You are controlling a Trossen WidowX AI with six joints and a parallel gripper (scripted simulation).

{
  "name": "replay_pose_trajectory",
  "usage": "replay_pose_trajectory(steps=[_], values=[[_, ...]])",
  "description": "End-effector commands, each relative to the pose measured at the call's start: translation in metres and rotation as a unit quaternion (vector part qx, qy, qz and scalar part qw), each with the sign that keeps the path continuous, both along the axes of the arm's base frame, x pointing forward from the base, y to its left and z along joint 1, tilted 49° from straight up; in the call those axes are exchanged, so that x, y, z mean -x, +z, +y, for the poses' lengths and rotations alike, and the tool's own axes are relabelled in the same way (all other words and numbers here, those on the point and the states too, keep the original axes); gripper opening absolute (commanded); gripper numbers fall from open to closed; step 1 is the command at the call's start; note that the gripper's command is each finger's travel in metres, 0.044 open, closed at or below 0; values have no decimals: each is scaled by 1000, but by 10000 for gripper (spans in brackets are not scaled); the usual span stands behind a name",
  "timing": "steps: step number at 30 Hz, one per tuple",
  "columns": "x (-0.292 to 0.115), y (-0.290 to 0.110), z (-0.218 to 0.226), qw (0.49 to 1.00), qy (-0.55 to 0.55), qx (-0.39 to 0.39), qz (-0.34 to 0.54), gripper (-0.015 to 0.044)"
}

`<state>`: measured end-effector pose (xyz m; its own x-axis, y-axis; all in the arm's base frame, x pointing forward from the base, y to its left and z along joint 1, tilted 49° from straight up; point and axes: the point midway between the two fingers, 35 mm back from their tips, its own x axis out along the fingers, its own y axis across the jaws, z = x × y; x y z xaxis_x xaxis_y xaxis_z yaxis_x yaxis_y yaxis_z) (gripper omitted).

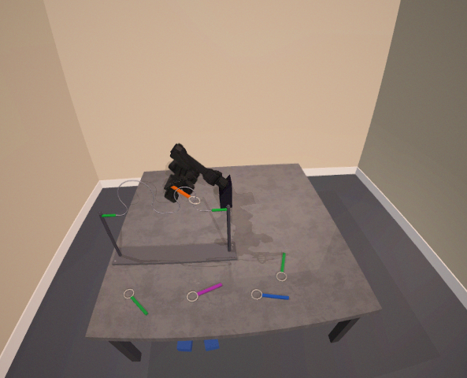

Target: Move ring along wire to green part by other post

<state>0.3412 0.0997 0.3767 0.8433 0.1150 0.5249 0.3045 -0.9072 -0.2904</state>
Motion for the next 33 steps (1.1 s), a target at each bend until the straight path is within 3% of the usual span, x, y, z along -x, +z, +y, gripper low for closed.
replay_pose_trajectory(steps=[1,14,33], values=[[-1,-1,-4,1000,3,-3,1,-150],[-7,-15,-34,995,6,-94,18,-150],[-18,-64,-82,949,13,-309,61,-150]])
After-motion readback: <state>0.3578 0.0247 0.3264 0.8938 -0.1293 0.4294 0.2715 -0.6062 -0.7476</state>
